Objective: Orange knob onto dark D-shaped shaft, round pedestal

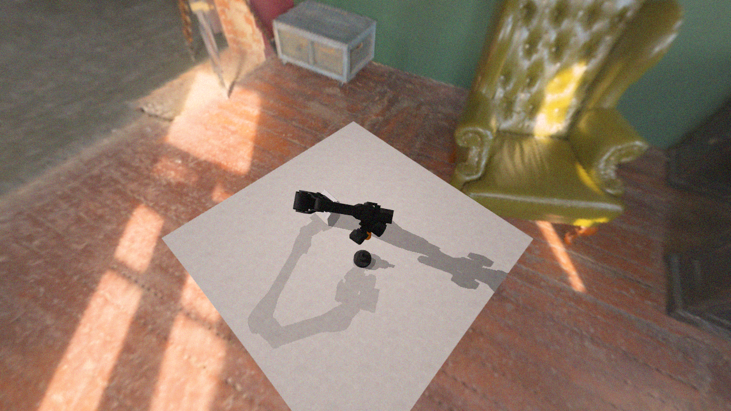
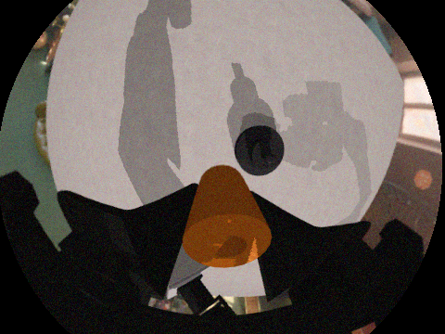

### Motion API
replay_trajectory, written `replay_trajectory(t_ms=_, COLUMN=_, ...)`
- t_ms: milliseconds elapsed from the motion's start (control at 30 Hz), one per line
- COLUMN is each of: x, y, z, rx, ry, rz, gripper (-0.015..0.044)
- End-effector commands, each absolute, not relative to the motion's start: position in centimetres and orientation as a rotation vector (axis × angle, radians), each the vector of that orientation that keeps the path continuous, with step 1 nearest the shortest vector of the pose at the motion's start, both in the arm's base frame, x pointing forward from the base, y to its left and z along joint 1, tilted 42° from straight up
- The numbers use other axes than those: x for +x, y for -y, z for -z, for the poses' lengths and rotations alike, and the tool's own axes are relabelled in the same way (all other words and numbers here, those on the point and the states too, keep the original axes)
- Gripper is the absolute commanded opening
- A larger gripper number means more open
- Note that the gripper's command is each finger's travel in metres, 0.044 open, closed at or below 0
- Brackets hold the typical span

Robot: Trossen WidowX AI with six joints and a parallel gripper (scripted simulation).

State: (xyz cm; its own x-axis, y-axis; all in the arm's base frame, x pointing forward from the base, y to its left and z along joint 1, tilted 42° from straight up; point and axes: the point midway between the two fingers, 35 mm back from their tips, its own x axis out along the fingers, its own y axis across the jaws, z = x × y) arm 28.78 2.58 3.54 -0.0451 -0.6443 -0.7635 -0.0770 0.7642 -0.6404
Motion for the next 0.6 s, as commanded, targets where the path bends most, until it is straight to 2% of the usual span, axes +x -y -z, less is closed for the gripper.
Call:
replay_trajectory(t_ms=0, x=29.6, y=-1.7, z=-4.1, rx=-0.598, ry=-1.556, rz=0.507, gripper=0.0)
replay_trajectory(t_ms=567, x=31.7, y=3.1, z=-5.6, rx=-0.614, ry=-1.554, rz=0.532, gripper=0.0)
